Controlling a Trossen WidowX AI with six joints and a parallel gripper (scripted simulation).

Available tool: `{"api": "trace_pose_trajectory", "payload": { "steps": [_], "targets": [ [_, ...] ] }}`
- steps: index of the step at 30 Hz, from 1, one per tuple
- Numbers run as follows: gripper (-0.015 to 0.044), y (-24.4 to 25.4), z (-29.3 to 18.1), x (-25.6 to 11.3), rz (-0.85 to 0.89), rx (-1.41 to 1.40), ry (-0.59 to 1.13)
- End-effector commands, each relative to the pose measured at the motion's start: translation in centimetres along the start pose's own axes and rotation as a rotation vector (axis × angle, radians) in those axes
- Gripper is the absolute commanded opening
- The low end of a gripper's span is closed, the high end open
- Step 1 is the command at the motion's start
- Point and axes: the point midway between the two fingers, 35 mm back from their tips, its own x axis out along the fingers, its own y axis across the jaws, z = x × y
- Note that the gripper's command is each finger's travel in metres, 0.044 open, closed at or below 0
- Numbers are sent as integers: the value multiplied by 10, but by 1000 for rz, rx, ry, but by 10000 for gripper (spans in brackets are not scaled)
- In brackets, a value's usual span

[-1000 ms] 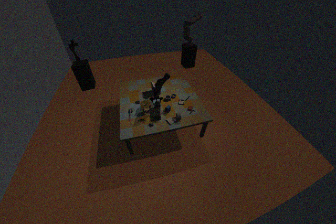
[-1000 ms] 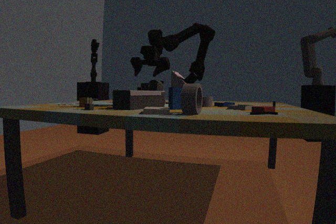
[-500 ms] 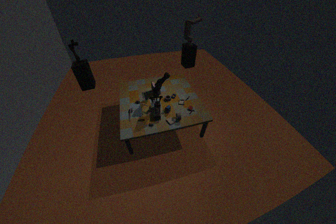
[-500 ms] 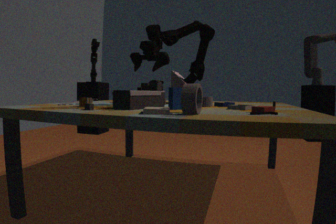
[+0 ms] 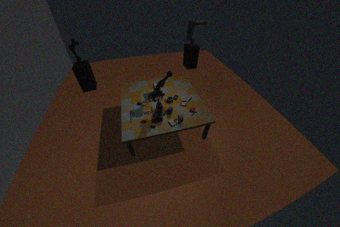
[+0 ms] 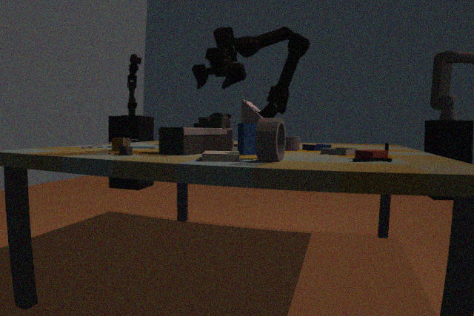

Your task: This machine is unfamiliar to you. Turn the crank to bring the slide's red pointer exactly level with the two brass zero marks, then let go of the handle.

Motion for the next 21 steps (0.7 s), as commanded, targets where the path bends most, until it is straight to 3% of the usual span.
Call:
{"api": "trace_pose_trajectory", "payload": {
  "steps": [1, 15, 21],
  "targets": [
    [440, 1, -15, -11, -10, 24, -4],
    [440, 6, -70, -51, -49, 93, -38],
    [440, 6, -77, -46, -51, 96, -39]
  ]
}}
